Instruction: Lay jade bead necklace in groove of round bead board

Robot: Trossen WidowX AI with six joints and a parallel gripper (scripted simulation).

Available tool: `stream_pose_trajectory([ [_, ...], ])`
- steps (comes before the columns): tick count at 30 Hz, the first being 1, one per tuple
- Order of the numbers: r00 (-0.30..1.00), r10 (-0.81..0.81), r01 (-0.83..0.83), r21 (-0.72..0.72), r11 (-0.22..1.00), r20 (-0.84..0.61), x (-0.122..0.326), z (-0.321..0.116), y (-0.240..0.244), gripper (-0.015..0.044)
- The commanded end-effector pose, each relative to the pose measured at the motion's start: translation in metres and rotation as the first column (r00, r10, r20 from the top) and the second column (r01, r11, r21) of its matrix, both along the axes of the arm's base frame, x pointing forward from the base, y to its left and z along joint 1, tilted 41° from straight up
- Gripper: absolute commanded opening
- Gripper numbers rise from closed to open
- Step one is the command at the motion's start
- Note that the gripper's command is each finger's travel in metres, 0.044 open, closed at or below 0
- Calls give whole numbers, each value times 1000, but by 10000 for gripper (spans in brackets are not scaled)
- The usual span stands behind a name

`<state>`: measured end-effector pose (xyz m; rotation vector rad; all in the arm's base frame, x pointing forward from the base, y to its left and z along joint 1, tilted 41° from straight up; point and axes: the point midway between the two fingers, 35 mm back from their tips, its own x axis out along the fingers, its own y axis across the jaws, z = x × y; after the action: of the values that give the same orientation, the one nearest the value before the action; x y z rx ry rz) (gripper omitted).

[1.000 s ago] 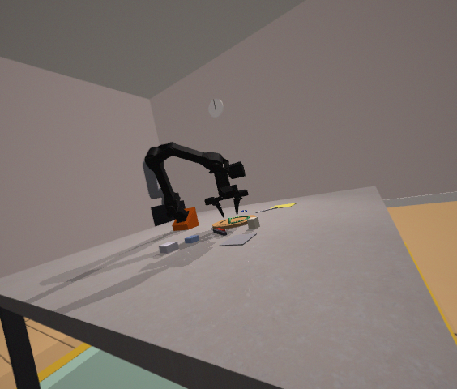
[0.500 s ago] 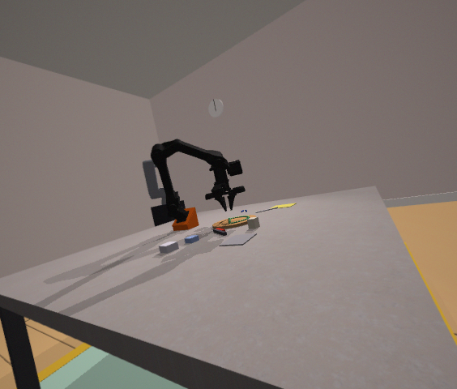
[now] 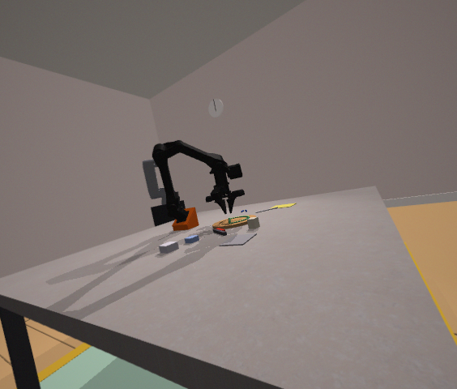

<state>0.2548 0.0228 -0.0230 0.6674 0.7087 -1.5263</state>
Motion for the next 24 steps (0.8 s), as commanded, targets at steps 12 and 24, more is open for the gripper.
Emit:
stream_pose_trajectory([
  [12, 1000, 5, -5, -3, 1000, -2, -2, -14, -12, 120],
  [24, 1000, 0, 0, -1, 1000, 2, -2, -19, -16, 67],
])
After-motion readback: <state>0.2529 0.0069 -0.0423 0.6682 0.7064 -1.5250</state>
